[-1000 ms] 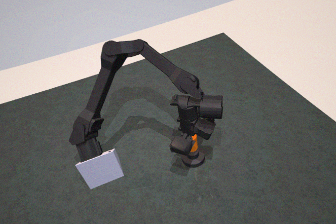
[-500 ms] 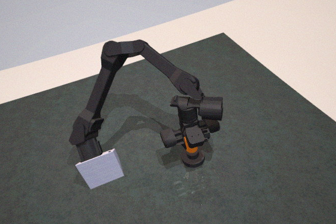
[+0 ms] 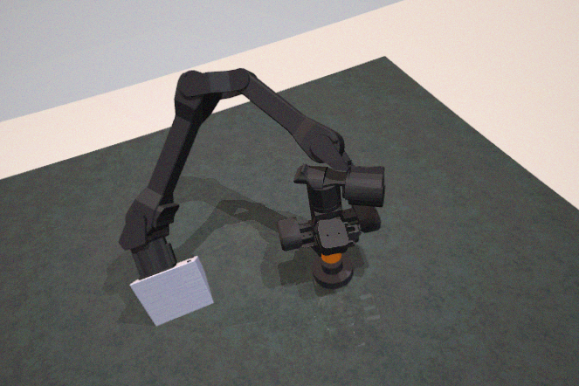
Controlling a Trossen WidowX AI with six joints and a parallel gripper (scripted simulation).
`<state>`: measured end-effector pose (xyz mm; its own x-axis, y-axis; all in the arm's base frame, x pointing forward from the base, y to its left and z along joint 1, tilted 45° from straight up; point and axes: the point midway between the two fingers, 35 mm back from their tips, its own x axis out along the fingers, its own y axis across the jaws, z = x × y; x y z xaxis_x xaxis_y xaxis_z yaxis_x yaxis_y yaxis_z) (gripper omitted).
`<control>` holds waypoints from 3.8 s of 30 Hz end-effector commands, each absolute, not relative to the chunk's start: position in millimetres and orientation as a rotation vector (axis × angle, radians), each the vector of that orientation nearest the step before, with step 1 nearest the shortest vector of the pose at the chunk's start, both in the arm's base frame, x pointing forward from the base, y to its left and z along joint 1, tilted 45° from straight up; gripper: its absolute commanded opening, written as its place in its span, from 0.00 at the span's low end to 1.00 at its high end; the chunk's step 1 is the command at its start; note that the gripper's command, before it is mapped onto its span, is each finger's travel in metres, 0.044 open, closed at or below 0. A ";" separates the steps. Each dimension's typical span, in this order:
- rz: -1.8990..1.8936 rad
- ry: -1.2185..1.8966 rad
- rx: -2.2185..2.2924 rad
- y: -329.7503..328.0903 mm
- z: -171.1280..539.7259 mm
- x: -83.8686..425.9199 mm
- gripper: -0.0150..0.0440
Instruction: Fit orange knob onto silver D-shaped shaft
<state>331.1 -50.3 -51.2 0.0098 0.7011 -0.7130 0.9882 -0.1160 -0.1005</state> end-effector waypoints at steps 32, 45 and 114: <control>-0.979 1.711 1.920 -51.9 -48.5 330.6 0.25; -1.109 1.687 1.996 -46.9 -50.7 331.0 0.25; -1.567 1.550 2.231 -46.6 -50.0 330.8 0.25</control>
<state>330.4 -46.9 -50.0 0.0098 0.7000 -0.7140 0.7090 -0.5084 -0.4887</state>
